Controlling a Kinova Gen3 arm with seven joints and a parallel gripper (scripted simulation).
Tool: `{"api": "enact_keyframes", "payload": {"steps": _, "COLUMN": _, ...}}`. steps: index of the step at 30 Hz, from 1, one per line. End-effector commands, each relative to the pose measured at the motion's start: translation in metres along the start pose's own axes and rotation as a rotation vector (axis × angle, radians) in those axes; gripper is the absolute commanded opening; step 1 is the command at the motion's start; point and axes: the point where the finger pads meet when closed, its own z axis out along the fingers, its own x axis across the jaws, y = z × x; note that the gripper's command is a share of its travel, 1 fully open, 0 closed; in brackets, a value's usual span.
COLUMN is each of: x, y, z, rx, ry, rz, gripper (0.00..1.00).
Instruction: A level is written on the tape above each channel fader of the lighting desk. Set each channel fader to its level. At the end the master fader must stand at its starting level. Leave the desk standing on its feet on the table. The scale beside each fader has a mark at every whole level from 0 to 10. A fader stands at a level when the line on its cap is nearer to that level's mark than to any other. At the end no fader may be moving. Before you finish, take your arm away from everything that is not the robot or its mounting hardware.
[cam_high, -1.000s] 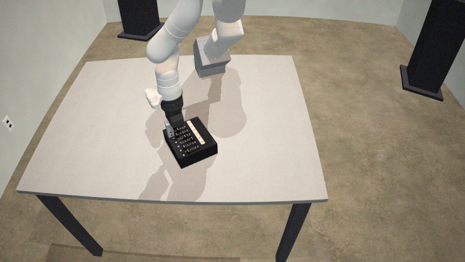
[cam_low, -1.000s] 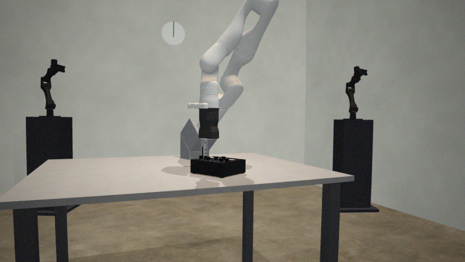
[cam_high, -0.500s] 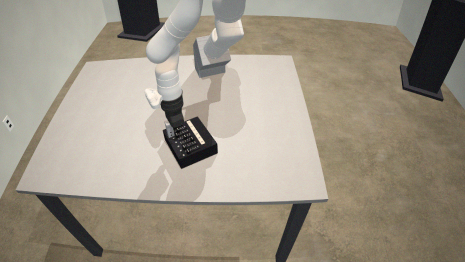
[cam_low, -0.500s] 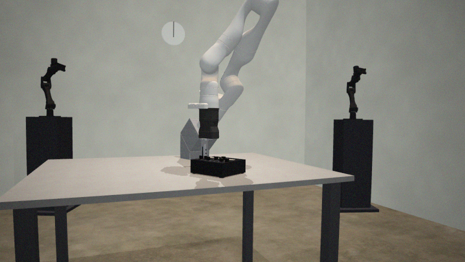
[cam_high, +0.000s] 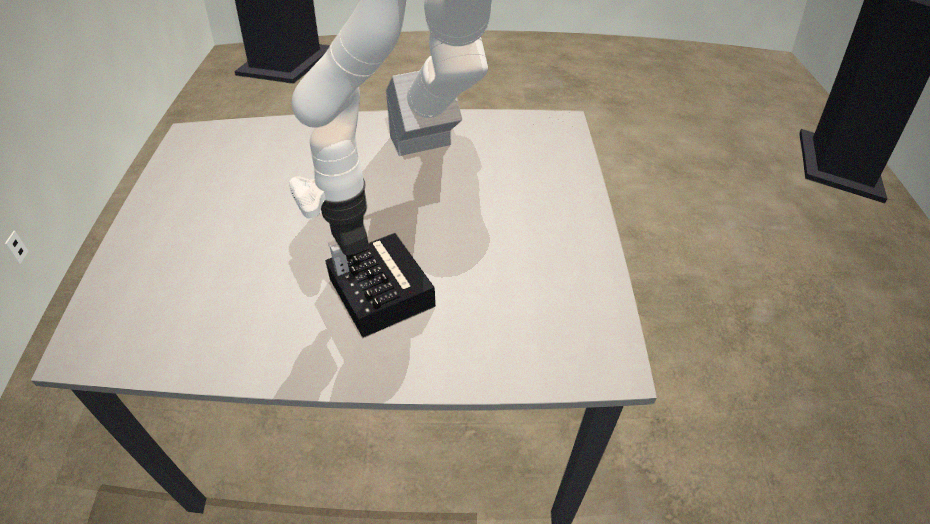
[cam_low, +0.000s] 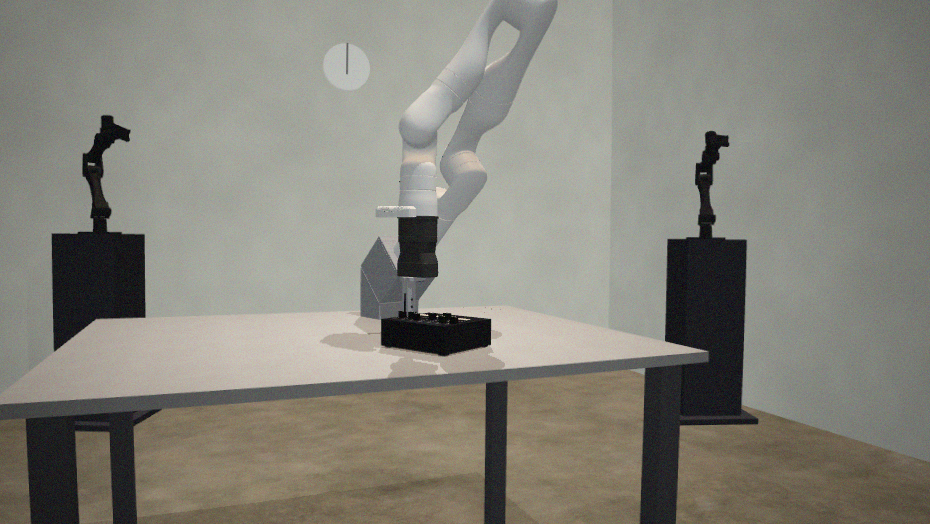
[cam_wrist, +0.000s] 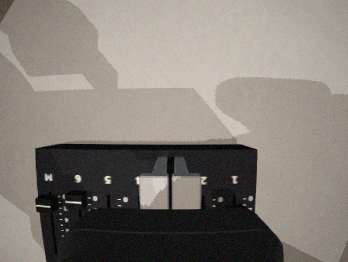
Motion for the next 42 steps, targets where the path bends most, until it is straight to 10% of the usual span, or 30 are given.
{"api": "enact_keyframes", "payload": {"steps": 1, "x": 0.0, "y": 0.0, "z": 0.0, "rx": 0.001, "ry": 0.0, "rz": 0.0, "gripper": 0.0}}
{"api": "enact_keyframes", "payload": {"steps": 42, "x": 0.0, "y": 0.0, "z": 0.012, "rx": 0.001, "ry": 0.0, "rz": 0.0, "gripper": 0.0}}
